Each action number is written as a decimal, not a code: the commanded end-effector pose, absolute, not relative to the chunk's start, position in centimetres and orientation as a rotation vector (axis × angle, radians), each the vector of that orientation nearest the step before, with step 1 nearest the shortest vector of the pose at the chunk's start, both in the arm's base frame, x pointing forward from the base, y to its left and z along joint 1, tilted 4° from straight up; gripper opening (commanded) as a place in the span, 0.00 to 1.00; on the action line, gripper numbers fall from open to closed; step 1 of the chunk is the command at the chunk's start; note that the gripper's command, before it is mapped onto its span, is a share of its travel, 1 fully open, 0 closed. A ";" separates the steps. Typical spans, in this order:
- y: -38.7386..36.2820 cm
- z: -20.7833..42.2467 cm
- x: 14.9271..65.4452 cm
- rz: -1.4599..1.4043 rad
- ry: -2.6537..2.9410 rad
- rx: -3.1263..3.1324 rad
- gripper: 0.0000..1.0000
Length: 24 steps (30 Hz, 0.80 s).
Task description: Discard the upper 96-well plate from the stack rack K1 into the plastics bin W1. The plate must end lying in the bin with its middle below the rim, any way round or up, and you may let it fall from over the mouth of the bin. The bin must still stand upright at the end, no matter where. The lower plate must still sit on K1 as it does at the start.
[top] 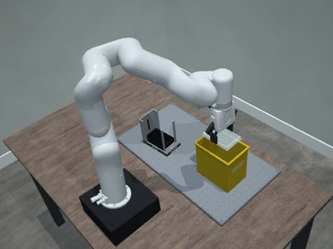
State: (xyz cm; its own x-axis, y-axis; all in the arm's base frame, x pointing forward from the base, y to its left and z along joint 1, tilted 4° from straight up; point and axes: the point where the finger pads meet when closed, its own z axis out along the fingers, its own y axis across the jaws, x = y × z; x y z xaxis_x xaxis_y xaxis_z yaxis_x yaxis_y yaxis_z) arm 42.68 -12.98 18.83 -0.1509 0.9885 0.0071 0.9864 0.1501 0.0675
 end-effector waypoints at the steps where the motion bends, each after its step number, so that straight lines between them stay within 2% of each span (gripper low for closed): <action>1: -13.0 19.0 42.8 0.089 2.350 2.019 0.00; 24: -12.9 17.2 42.9 0.089 2.350 2.019 0.00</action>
